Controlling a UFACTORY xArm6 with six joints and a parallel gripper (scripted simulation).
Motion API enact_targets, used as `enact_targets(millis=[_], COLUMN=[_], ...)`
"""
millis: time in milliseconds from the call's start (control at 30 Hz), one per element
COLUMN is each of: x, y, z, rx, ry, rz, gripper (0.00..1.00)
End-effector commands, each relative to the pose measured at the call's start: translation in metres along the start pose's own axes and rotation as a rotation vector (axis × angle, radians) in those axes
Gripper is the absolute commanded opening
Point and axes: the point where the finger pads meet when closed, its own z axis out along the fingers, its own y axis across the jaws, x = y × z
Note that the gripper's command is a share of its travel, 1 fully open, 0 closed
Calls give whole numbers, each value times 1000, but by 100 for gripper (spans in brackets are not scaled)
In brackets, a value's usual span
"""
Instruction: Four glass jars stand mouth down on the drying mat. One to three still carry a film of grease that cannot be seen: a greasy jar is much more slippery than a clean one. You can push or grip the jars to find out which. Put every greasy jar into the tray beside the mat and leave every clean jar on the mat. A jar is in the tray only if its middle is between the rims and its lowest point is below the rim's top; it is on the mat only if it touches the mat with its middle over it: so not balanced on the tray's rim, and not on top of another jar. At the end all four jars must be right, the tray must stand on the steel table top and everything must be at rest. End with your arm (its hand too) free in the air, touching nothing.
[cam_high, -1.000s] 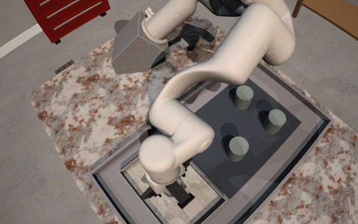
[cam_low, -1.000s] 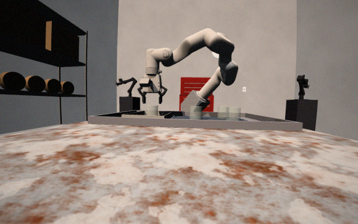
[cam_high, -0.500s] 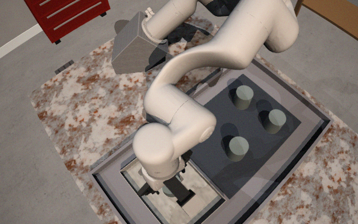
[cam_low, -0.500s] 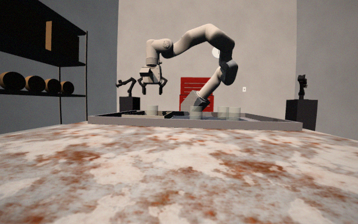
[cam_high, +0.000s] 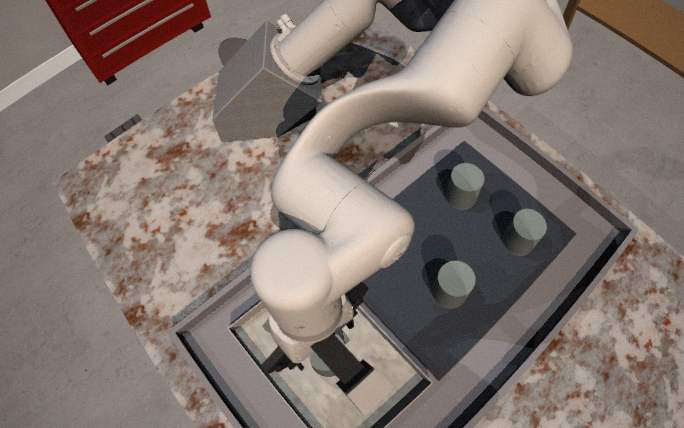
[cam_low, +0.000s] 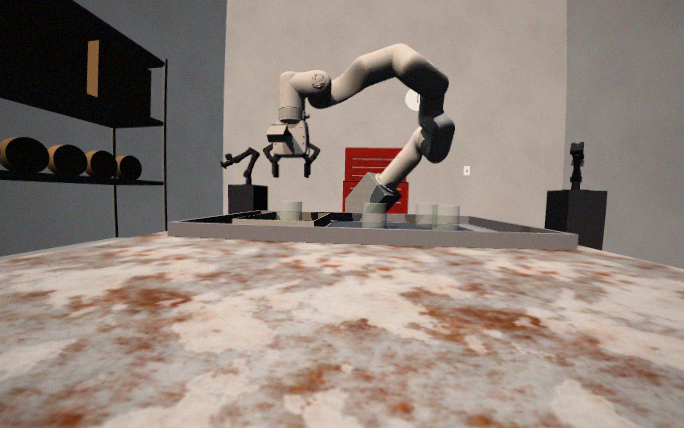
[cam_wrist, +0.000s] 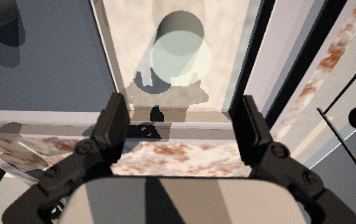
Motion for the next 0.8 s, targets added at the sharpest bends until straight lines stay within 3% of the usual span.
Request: enact_targets(millis=[0,167,233,767], x=[-2,-8,-8,-29], y=[-16,-57,-57,-180], z=[-2,-2,-2,-1], rx=[-4,-4,-4,-4], ry=[3,3,3,3], rz=[-1,-1,-1,-1], gripper=[100,100,100,100])
